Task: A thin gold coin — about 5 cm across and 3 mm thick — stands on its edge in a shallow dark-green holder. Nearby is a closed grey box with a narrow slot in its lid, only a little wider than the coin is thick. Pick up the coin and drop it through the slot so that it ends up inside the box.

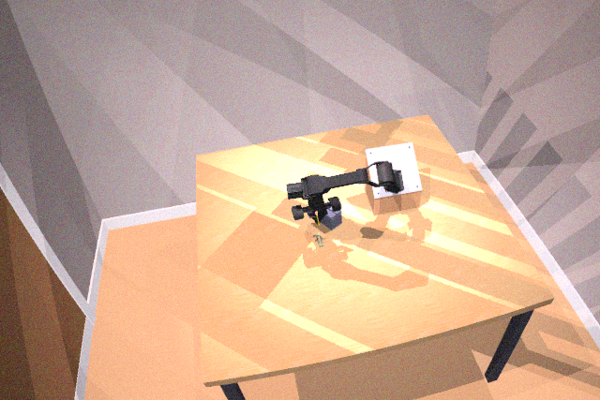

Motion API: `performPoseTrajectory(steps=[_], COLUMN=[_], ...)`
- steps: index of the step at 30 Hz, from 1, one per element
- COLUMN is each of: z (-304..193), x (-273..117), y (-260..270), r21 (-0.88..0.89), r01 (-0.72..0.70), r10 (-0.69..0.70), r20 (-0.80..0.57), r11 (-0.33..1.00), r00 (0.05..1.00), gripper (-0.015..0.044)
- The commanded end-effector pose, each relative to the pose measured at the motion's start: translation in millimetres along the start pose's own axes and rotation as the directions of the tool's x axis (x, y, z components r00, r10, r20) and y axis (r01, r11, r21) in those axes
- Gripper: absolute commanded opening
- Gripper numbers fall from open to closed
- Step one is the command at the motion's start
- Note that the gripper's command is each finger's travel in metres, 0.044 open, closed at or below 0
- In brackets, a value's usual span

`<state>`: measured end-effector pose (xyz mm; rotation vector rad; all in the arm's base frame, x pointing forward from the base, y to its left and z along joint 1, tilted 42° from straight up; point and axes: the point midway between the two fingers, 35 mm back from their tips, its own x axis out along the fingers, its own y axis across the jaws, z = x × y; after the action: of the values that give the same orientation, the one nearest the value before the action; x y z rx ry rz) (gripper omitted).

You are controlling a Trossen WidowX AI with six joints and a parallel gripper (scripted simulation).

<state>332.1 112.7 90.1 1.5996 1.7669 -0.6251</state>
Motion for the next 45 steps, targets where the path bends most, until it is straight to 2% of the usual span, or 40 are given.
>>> performPoseTrajectory(steps=[1,13,45], z=[-2.6,-8.2,52.7], x=[-0.4,-0.9,-1.5], y=[1.4,7.1,-31.5], r21=[-0.091,-0.453,-0.458], r01=[0.001,-0.001,0.012], r10=[-0.001,-0.001,-0.007], r20=[-0.004,-0.004,0.012], r11=[0.996,0.891,0.889], r00=[1.000,1.000,1.000], gripper=[0.0000,0.0000,0.0000])
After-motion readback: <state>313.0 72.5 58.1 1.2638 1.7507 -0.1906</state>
